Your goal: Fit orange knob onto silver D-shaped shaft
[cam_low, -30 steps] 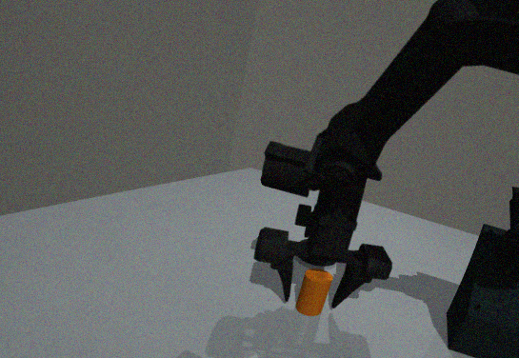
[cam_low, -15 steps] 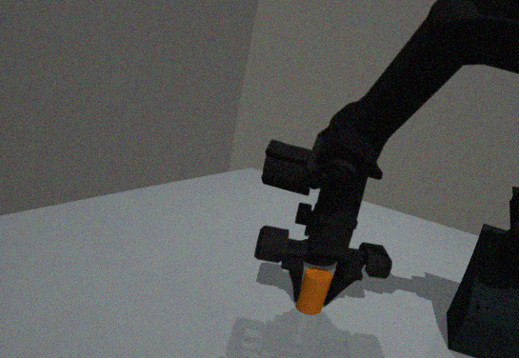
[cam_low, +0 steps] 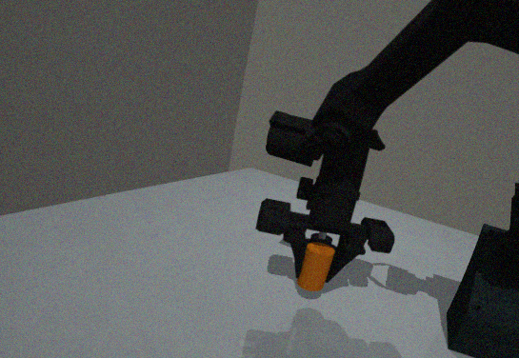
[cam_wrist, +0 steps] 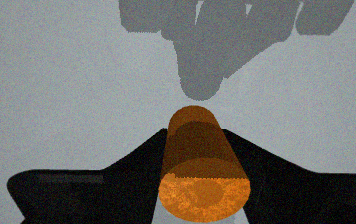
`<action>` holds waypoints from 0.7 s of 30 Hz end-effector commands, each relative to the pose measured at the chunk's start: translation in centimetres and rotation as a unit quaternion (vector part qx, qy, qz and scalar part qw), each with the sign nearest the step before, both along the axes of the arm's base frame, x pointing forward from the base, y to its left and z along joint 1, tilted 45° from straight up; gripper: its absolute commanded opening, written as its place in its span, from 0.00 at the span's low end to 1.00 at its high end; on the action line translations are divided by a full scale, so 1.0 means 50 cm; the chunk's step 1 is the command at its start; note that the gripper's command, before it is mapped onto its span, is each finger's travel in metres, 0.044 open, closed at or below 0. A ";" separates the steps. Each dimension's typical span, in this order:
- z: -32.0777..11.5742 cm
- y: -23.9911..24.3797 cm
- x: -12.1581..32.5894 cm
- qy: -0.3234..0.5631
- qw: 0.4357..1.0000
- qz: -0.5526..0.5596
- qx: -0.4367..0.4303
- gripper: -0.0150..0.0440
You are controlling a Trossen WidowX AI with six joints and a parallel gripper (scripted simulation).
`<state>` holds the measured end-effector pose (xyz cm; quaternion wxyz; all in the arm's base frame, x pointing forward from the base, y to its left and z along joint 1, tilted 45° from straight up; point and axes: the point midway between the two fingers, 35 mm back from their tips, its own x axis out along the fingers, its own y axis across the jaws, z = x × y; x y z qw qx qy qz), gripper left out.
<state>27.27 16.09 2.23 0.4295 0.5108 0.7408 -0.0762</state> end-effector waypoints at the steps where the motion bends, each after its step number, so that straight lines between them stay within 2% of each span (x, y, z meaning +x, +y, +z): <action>1: 0.016 -0.016 0.010 -0.004 1.000 0.000 -0.002 0.25; 21: 0.097 -0.104 0.035 0.010 1.000 0.001 -0.003 0.25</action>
